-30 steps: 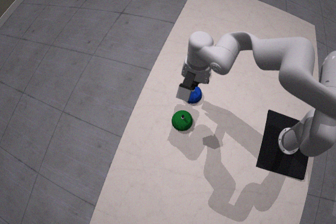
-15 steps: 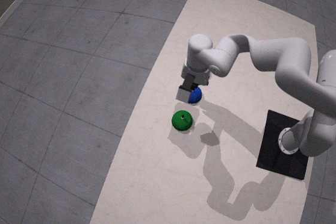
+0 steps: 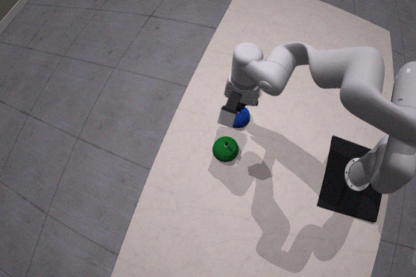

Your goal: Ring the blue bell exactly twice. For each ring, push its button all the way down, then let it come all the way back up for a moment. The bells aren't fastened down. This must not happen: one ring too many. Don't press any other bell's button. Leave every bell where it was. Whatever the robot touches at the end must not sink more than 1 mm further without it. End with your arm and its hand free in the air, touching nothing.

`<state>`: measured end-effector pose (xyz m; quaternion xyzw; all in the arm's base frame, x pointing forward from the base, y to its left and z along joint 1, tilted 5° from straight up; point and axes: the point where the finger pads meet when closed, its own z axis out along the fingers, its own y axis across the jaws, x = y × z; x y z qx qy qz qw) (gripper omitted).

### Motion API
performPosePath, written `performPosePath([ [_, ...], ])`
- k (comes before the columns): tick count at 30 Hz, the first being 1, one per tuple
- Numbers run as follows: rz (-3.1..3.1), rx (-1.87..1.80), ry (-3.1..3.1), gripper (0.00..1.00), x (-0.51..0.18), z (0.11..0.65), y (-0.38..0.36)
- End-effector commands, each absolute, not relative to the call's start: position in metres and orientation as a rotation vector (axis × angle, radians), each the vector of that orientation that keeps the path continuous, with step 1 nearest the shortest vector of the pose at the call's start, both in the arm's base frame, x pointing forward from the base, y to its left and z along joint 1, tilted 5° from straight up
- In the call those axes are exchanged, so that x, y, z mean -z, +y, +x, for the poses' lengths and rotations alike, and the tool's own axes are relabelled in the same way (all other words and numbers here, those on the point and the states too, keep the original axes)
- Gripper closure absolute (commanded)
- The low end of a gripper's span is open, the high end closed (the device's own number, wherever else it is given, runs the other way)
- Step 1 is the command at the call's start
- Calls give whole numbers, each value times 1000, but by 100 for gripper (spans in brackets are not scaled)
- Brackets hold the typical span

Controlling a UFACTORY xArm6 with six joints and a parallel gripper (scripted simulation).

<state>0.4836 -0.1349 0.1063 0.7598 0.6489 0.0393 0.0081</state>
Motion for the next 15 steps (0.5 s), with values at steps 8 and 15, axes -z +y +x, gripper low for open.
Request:
performPosePath([
  [8,2372,-126,2026,100,-107,485,-135],
  [15,2372,-126,2026,100,-99,486,-135],
])
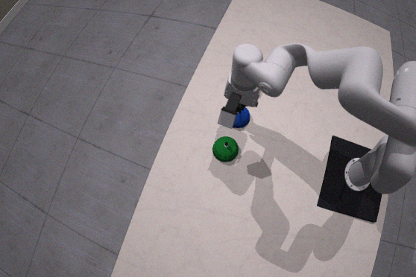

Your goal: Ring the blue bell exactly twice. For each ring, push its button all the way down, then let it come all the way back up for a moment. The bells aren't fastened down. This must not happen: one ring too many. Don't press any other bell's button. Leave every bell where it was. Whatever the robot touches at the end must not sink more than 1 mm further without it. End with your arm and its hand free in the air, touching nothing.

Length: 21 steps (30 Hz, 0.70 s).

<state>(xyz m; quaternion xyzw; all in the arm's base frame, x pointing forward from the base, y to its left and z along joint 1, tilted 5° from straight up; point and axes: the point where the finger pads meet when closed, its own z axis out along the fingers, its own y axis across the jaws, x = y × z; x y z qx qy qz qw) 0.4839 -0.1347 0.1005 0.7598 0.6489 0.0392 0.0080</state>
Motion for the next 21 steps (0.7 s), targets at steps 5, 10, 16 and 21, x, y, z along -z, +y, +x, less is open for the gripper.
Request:
performPosePath([
  [5,2372,-126,2026,100,-98,486,-135],
  [10,2372,-126,2026,100,-98,486,-135],
  [16,2372,-126,2026,100,-98,486,-135],
  [21,2372,-126,2026,100,-95,486,-135],
])
